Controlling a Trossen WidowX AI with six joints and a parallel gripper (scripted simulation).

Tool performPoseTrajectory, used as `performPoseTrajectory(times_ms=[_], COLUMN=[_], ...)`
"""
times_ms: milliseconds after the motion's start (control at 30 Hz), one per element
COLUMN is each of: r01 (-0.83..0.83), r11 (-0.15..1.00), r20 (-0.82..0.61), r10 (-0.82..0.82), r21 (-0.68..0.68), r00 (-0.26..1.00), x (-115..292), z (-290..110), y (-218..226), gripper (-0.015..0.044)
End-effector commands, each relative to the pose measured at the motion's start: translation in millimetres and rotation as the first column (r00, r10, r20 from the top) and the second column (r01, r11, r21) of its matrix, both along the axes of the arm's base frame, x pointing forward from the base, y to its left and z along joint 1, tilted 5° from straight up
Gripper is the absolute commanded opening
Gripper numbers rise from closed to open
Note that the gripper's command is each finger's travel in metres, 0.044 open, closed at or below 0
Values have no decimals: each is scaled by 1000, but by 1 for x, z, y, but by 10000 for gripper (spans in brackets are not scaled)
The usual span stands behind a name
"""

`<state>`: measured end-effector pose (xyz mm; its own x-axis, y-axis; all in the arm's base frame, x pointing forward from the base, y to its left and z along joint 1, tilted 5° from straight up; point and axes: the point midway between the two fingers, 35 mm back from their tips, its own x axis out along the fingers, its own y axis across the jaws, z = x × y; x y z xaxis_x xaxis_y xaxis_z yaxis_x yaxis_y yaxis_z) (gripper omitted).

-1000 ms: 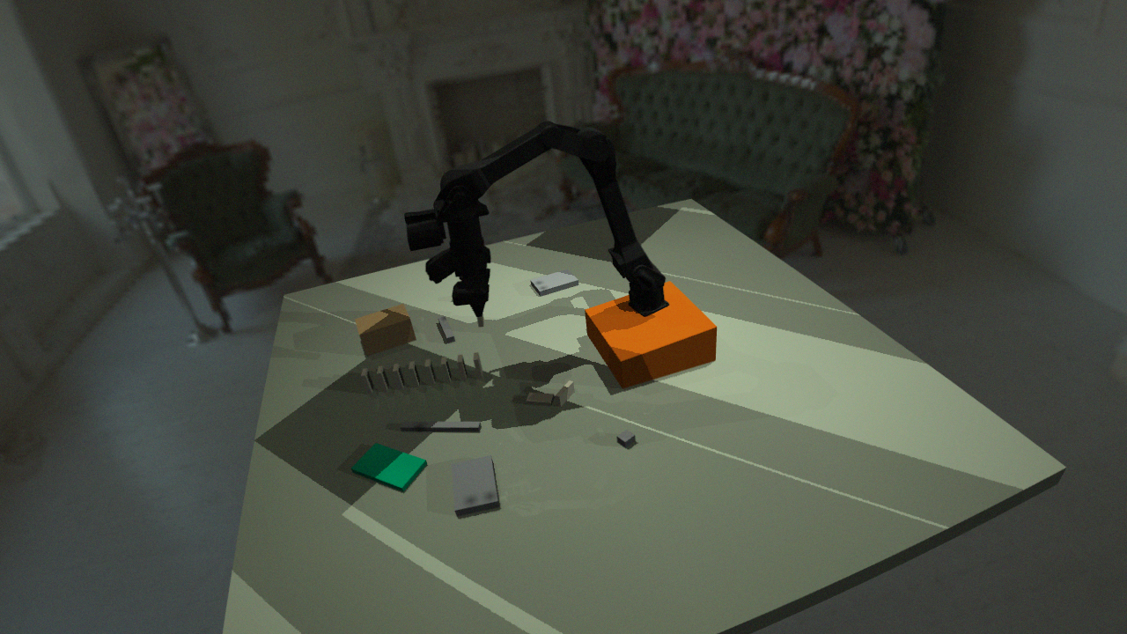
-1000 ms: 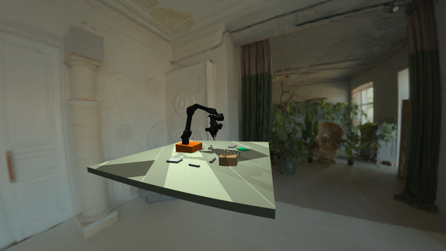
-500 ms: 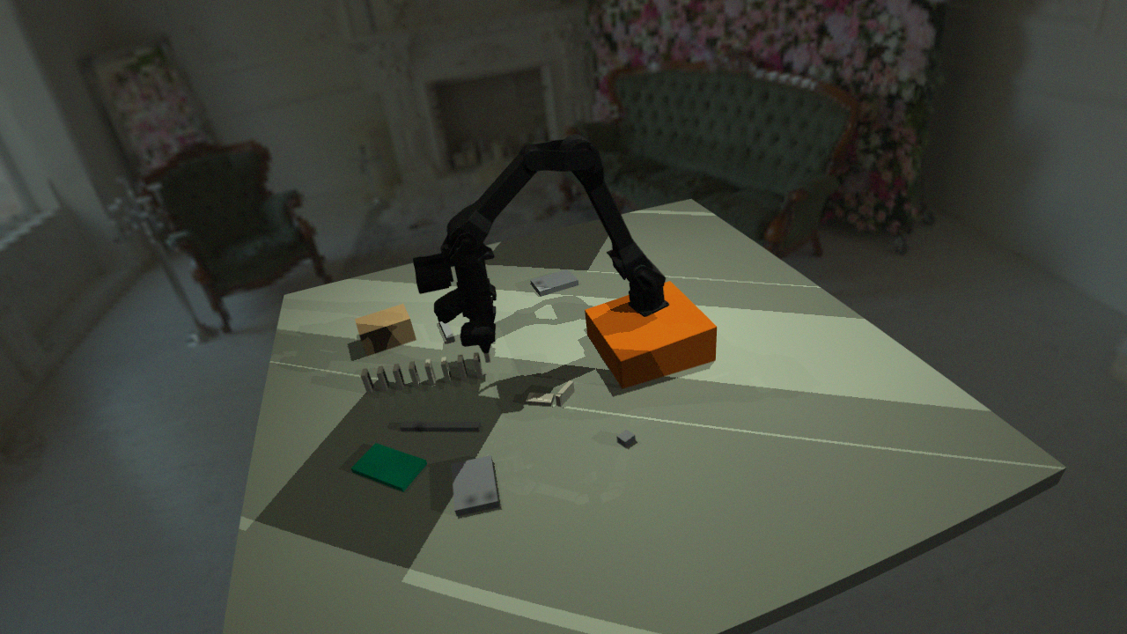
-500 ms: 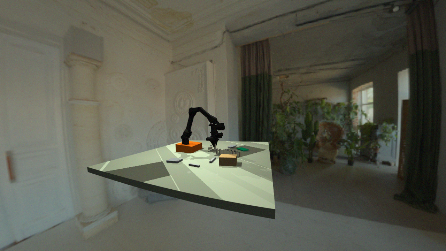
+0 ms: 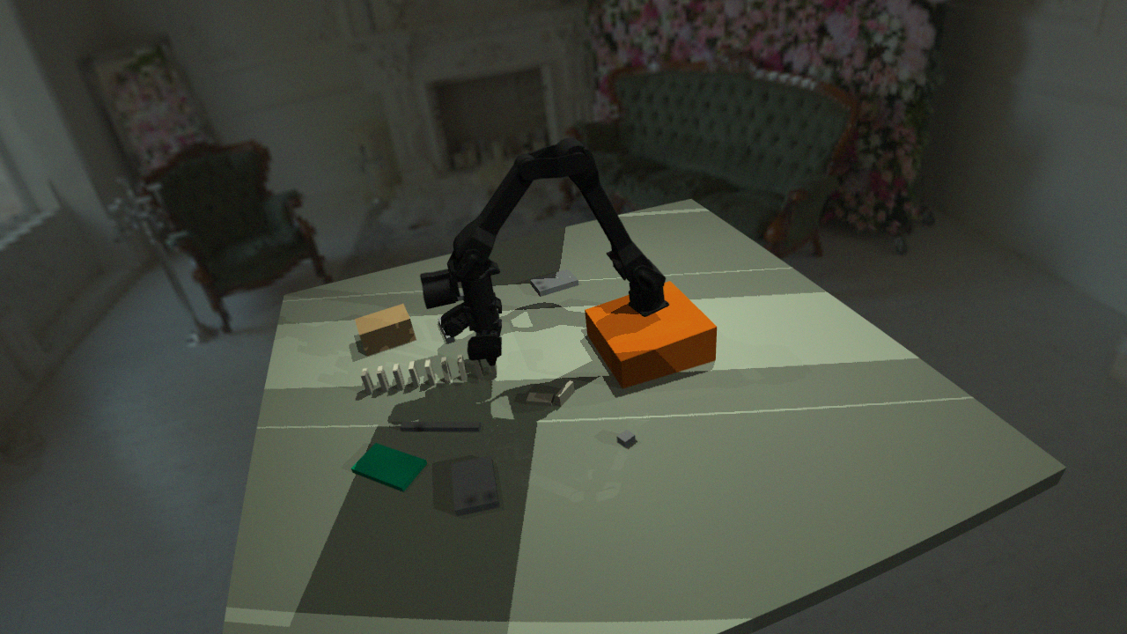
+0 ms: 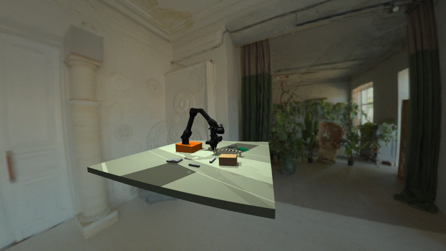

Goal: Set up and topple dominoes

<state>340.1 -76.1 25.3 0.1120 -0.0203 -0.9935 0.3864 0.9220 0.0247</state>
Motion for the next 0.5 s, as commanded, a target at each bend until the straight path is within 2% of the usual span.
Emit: performPoseTrajectory(times_ms=[0, 33, 467], r01=[-5, -5, -5], r11=[1000, 1000, 1000], r20=[-9, -9, -9], r10=[5, 5, 5], r21=[-3, -3, -3], r00=[1000, 1000, 1000], x=[-2, -2, -2], z=[-3, -3, -3], y=[0, 0, 0], gripper=[107, 107, 440])
